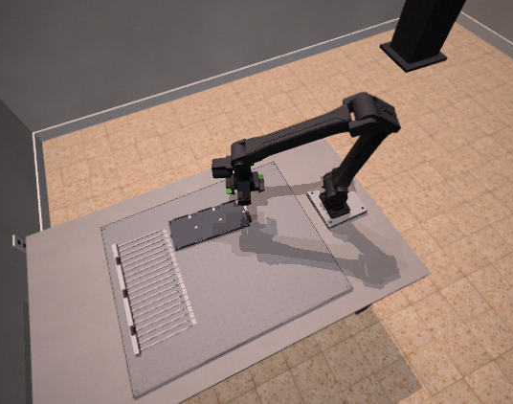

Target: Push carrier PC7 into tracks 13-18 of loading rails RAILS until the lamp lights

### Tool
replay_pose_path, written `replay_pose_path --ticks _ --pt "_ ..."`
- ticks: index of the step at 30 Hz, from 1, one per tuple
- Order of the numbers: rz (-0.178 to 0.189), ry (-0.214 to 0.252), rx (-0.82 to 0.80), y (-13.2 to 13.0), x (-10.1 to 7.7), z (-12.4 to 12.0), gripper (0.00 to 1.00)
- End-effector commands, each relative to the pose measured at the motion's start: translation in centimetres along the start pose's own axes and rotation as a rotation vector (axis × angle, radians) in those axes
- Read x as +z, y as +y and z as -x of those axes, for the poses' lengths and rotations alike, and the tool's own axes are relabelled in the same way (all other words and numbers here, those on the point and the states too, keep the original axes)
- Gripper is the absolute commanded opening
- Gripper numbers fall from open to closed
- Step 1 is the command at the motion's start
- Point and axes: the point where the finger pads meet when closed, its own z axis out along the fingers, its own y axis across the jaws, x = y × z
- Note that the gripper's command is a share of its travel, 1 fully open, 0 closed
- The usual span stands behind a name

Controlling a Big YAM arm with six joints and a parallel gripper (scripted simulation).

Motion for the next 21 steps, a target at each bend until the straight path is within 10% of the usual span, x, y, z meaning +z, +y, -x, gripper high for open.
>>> replay_pose_path --ticks 1,21 --pt "-0.083 -0.03 -0.163 -3.2 -2.0 1.3 1.0" --pt "-0.048 -0.115 -0.31 -1.4 0.8 2.4 1.0"
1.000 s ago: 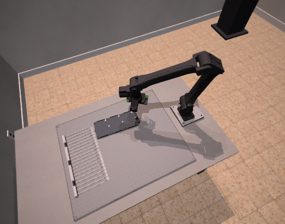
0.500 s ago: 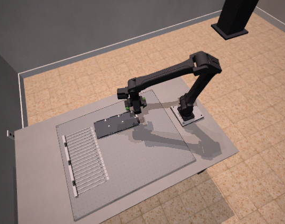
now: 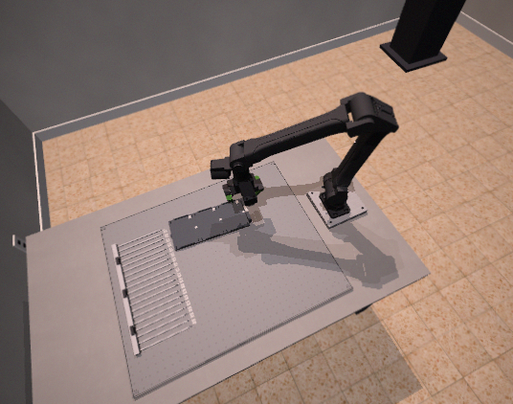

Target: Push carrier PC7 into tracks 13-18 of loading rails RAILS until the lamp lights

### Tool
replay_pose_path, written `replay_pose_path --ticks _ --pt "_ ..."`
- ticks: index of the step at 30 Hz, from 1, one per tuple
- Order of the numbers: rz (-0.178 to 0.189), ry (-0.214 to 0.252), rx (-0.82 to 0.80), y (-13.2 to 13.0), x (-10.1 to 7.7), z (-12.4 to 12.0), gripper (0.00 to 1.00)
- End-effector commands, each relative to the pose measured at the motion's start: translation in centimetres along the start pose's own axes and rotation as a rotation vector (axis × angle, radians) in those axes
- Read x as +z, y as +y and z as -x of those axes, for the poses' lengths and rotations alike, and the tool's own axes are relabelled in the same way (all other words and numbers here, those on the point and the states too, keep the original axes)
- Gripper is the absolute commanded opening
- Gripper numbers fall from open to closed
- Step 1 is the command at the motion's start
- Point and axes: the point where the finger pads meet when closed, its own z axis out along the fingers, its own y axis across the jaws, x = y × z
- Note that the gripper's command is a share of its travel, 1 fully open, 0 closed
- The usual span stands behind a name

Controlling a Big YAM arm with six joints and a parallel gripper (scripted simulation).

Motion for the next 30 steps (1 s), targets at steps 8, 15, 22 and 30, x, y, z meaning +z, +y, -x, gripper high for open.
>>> replay_pose_path --ticks 8,15,22,30 --pt "-0.01 -0.003 -0.018 -0.6 1.6 0.3 1.0" --pt "-0.01 -0.004 -0.012 -0.6 2.8 0.3 1.0" --pt "-0.009 -0.004 -0.008 -0.6 3.6 0.3 1.0" --pt "-0.009 -0.004 -0.008 -0.5 5.0 0.3 1.0"
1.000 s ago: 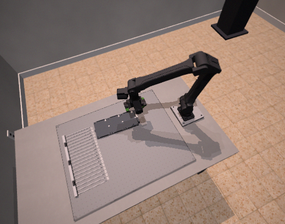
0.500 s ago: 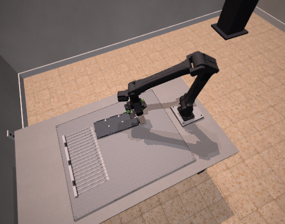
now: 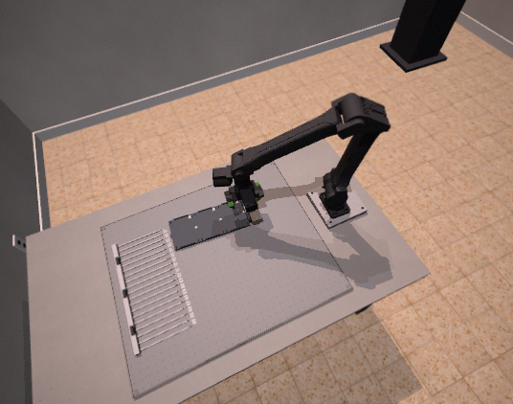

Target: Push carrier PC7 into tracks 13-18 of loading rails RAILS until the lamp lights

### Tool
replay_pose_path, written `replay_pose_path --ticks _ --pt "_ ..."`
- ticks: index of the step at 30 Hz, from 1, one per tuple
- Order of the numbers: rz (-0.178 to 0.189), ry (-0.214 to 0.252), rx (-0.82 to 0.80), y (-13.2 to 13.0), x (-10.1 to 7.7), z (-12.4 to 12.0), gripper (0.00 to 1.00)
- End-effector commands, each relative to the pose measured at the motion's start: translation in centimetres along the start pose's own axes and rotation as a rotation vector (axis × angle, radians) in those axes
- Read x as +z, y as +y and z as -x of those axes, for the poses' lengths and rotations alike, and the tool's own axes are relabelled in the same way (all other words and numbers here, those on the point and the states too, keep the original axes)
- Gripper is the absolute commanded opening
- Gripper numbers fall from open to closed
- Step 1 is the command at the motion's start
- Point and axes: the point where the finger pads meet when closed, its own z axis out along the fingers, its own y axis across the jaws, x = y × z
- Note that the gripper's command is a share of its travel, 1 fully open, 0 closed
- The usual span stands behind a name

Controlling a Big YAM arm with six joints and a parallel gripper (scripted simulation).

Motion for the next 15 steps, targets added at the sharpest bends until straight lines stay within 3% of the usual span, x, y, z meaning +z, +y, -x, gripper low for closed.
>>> replay_pose_path --ticks 1,6,7,9,15 --pt "-0.014 -0.002 -0.003 -0.7 0.7 0.3 1.0" --pt "-0.014 -0.002 -0.003 -0.7 1.2 0.3 1.0" --pt "-0.039 0.005 -0.001 -1.3 0.5 0.0 1.0" --pt "-0.014 -0.002 0.0 -0.6 1.7 0.2 1.0" --pt "-0.014 -0.002 -0.003 -0.7 2.7 0.3 1.0"
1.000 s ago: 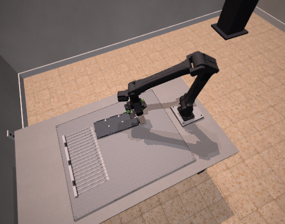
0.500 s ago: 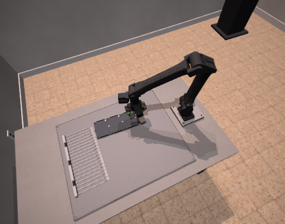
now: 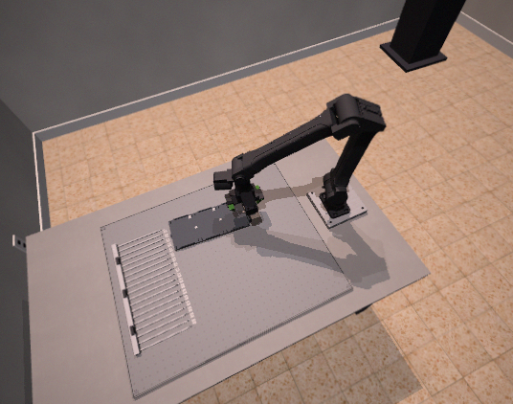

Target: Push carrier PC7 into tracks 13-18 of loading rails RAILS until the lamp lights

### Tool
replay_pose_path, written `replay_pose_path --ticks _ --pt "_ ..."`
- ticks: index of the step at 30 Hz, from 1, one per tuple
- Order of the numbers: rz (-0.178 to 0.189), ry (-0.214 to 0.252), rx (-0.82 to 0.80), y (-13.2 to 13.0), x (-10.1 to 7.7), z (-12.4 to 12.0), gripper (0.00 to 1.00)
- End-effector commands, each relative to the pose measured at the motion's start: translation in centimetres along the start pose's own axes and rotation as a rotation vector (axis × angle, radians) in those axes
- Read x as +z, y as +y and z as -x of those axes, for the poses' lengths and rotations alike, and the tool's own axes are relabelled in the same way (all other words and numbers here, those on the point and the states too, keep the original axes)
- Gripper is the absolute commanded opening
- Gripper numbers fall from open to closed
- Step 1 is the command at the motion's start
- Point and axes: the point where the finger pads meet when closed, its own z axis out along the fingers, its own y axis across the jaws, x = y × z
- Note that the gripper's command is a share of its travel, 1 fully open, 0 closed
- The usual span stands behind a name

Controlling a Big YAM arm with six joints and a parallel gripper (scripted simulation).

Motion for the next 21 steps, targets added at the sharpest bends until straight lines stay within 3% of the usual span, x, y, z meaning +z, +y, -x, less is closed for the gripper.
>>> replay_pose_path --ticks 1,8,9,11,19,21 --pt "-0.011 -0.003 -0.002 -0.5 0.8 0.3 1.0" --pt "-0.01 -0.003 -0.003 -0.5 1.6 0.4 1.0" --pt "-0.038 0.005 -0.002 -1.4 0.9 0.0 1.0" --pt "-0.01 -0.003 0.0 -0.5 2.1 0.3 1.0" --pt "-0.01 -0.004 -0.001 -0.5 3.3 0.3 1.0" --pt "-0.047 0.008 -0.003 -1.5 2.0 0.0 1.0"
